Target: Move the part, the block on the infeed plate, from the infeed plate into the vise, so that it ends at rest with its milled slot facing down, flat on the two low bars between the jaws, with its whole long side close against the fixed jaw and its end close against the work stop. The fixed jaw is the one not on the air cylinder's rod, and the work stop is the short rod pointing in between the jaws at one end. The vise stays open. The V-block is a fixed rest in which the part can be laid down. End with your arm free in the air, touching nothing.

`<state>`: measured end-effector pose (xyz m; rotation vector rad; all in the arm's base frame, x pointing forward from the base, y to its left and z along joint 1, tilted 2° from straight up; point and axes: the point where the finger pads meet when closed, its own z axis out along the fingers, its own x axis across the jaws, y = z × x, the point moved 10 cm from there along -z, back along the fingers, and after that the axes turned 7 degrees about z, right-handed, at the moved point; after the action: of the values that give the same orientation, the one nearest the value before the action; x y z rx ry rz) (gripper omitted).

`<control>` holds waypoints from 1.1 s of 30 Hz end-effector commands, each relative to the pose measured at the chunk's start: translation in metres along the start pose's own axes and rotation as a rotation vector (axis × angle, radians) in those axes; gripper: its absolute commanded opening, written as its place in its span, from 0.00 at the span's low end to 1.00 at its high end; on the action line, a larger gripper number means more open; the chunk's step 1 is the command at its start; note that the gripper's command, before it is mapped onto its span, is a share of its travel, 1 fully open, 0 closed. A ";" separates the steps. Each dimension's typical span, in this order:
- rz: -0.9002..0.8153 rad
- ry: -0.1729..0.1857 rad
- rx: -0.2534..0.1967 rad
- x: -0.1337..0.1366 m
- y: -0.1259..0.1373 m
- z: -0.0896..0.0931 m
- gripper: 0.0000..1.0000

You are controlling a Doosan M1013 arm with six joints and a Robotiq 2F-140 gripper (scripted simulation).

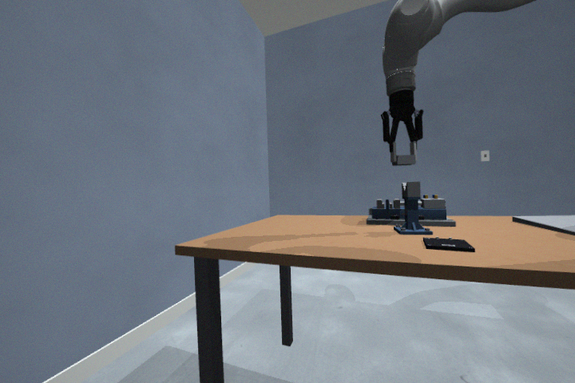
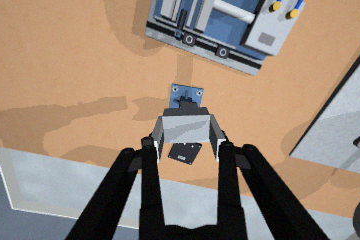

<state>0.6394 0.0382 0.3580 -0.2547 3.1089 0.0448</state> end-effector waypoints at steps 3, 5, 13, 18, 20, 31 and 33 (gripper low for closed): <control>-0.046 0.000 -0.001 -0.001 -0.008 0.000 0.00; -0.081 0.000 -0.001 -0.002 -0.014 0.000 0.00; -0.240 0.000 -0.001 -0.006 -0.040 0.000 0.00; -0.306 0.000 -0.001 -0.007 -0.052 0.000 0.00; -0.351 0.000 -0.001 -0.007 -0.059 0.000 0.00; -0.606 0.000 -0.001 -0.009 -0.104 0.000 0.00; -0.652 0.000 -0.001 -0.009 -0.112 0.000 0.00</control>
<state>0.6649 -0.0617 0.3555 -1.1603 2.8888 0.0295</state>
